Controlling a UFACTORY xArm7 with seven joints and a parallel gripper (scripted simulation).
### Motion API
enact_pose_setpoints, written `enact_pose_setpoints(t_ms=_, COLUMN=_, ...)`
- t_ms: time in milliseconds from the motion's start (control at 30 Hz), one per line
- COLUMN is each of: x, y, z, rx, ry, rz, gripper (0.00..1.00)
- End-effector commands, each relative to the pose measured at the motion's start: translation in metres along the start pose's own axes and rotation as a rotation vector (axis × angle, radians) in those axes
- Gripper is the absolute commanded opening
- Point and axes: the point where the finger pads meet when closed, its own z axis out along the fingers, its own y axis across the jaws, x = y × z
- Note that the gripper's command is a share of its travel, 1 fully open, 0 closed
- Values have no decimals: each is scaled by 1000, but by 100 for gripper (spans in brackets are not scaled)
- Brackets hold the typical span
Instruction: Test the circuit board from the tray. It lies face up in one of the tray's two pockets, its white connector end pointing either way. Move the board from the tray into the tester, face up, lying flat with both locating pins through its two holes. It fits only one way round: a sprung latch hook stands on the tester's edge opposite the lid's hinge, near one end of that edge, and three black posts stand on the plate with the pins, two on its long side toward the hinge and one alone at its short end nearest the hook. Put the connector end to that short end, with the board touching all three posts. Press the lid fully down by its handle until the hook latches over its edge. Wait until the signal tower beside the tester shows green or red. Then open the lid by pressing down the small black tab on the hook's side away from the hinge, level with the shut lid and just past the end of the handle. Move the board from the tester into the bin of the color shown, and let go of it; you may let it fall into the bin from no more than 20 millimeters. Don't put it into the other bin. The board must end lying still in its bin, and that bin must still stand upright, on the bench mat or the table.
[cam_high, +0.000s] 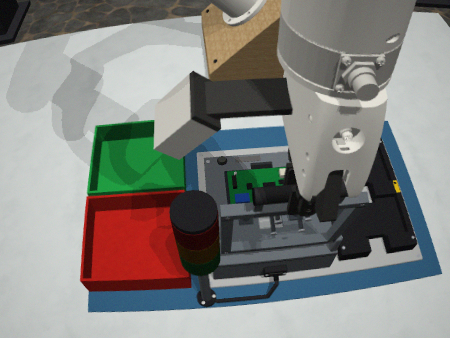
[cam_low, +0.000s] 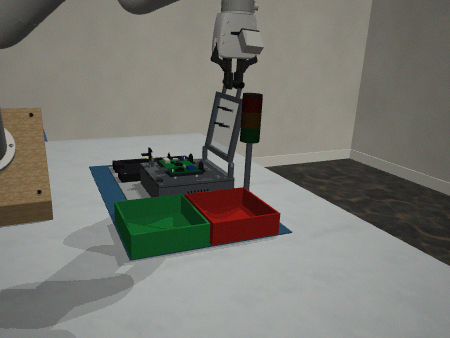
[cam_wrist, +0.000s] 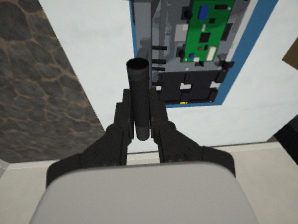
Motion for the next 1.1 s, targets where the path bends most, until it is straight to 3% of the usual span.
enact_pose_setpoints(t_ms=0, x=-1, y=4, z=-3, rx=3, ry=-2, rz=-1, gripper=0)
enact_pose_setpoints(t_ms=667, x=-1, y=31, z=-5, rx=3, ry=-2, rz=-1, gripper=0)
enact_pose_setpoints(t_ms=1067, x=-1, y=59, z=-3, rx=3, ry=-2, rz=-1, gripper=0)
